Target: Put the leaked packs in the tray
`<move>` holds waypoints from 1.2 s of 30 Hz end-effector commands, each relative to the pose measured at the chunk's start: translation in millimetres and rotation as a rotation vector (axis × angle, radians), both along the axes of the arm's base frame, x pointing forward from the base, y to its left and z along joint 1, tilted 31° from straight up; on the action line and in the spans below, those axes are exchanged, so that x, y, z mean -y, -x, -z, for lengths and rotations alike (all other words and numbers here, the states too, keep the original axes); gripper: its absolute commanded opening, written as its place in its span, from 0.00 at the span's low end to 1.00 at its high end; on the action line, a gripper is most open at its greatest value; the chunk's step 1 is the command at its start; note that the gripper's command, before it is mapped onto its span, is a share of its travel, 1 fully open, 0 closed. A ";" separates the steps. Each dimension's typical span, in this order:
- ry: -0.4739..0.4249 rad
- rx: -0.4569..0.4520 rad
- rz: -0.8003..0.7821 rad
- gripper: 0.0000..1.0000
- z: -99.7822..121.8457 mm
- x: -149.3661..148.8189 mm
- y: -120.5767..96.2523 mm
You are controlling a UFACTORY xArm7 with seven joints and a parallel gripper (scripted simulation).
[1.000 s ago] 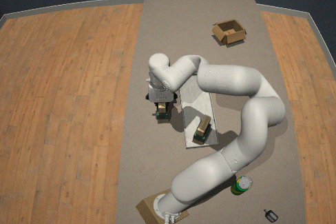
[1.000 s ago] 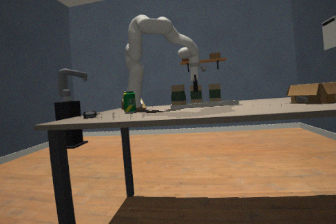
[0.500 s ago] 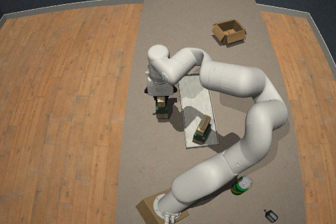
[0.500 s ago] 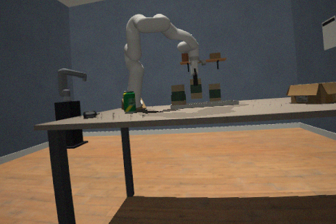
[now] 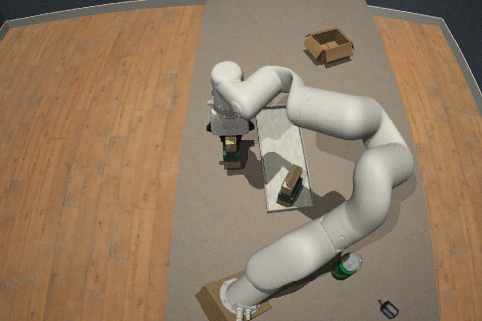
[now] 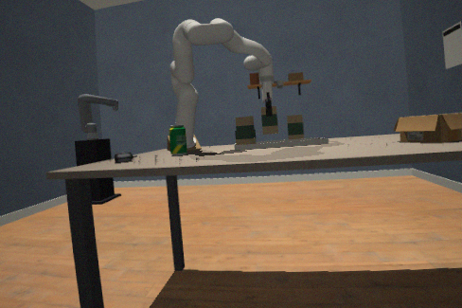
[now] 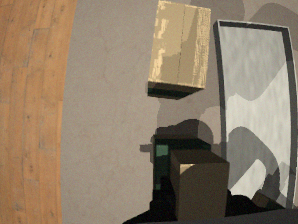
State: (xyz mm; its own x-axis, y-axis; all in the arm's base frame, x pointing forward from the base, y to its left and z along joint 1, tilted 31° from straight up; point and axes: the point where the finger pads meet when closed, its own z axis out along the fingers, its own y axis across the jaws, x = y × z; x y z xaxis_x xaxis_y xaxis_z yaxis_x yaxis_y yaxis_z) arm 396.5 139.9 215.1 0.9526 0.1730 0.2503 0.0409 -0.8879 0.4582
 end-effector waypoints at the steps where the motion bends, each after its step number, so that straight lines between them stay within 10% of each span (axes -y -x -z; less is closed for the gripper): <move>1: -0.002 0.004 -0.003 0.27 -1.6 -1.7 -0.5; 14: -0.002 0.004 -0.003 0.27 -9.2 12.4 -2.0; 36: -0.002 0.004 -0.003 0.27 -69.4 125.1 -14.0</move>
State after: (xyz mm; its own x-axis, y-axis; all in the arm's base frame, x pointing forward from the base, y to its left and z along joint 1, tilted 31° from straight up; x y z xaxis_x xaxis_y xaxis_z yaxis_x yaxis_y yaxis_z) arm 408.4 25.3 276.5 0.9524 0.1752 0.2495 0.0433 -0.8879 0.4581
